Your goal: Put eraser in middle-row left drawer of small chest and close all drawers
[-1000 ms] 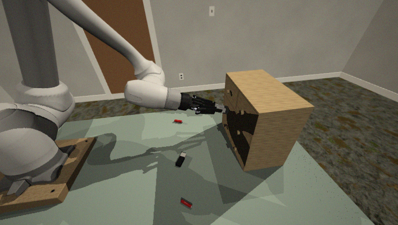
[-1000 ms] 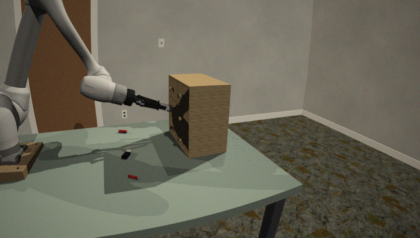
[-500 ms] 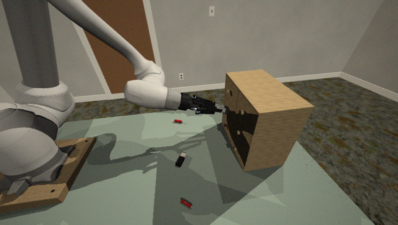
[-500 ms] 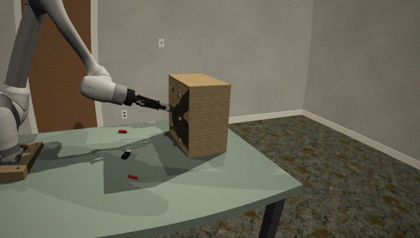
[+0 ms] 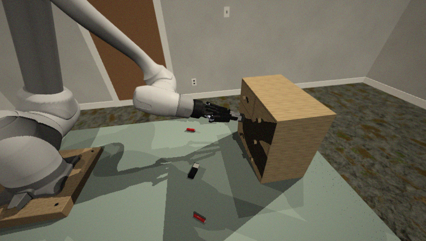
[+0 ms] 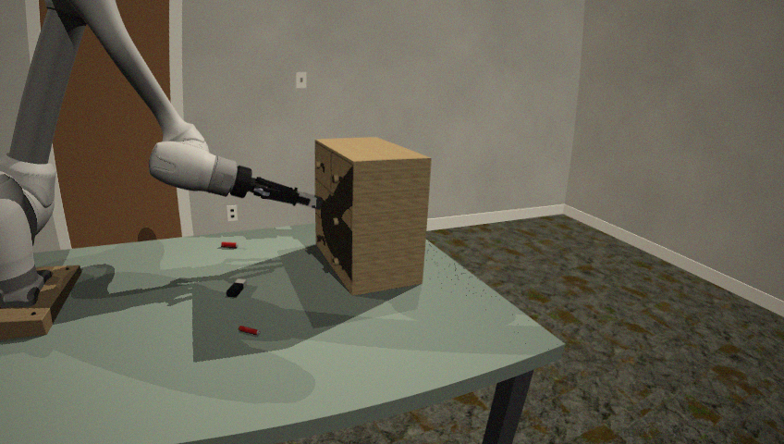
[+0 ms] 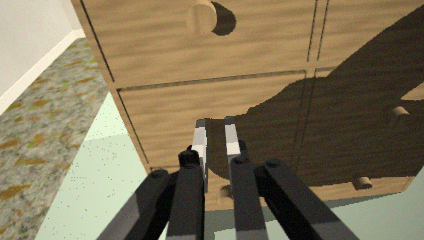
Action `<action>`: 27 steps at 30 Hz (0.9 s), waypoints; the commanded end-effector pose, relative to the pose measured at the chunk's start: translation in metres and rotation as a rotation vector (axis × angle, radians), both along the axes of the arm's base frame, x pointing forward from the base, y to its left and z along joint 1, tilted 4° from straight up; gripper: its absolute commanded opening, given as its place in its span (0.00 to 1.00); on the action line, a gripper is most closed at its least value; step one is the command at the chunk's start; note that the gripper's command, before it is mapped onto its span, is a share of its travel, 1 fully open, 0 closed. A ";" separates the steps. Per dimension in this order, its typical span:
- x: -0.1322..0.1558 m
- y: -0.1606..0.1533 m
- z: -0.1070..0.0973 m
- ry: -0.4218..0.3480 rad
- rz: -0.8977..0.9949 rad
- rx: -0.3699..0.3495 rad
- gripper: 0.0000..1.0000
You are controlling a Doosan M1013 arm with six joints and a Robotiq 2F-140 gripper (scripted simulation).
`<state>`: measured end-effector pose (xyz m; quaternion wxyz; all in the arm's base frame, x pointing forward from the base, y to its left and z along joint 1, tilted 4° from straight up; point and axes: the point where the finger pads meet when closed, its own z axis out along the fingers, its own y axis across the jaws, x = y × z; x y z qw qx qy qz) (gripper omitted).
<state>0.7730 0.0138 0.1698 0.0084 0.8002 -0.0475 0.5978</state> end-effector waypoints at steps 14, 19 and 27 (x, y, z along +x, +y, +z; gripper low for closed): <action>-0.007 0.001 0.000 0.000 0.000 0.000 0.08; -0.012 0.001 -0.001 0.000 0.000 0.000 0.08; -0.020 0.002 -0.001 0.000 0.000 0.000 0.08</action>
